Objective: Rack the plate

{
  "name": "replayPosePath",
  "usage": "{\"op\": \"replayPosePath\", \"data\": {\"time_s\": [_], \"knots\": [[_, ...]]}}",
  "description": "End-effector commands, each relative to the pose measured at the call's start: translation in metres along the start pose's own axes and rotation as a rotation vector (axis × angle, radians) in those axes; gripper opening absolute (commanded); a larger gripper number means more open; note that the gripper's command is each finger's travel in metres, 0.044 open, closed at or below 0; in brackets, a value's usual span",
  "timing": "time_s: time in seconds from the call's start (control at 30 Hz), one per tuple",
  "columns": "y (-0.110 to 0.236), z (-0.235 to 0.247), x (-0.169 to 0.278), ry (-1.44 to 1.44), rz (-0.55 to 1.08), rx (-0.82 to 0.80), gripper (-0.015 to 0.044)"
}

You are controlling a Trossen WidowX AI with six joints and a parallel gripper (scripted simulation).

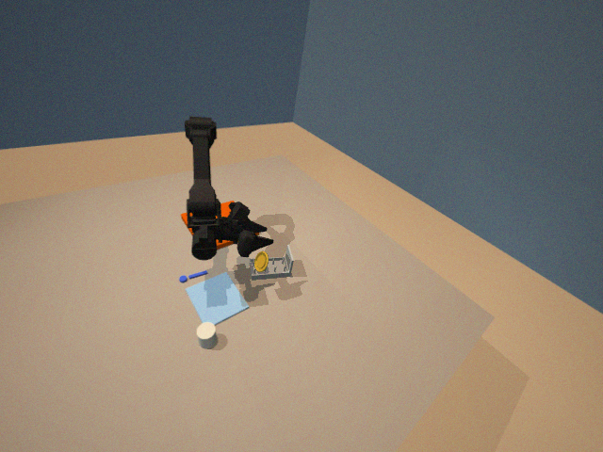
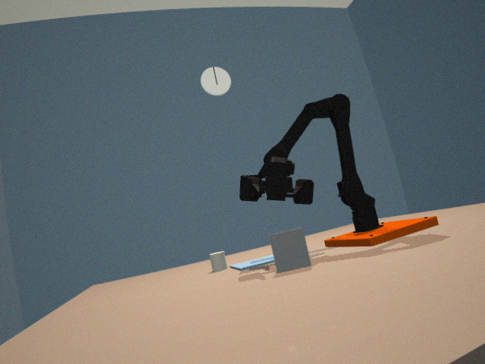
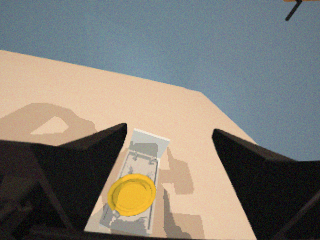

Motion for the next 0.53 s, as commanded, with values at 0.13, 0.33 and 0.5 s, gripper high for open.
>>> {"op": "replayPosePath", "data": {"time_s": [0.13, 0.33, 0.5], "knots": [[0.003, -0.004, -0.009, -0.055, 0.038, -0.002, 0.04], [0.008, -0.012, -0.018, -0.199, 0.188, 0.006, 0.04], [0.014, -0.017, -0.026, -0.318, 0.313, 0.03, 0.04]]}}
Point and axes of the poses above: the point midway between the two fingers, 35 mm back from their tips, its own y axis back along the fingers, its own z axis across the jaws, x = y × z, the point moved 6 cm from there along y, back along the fingers, and after that the axes turned 7 degrees about -y, right-handed, at the moved point
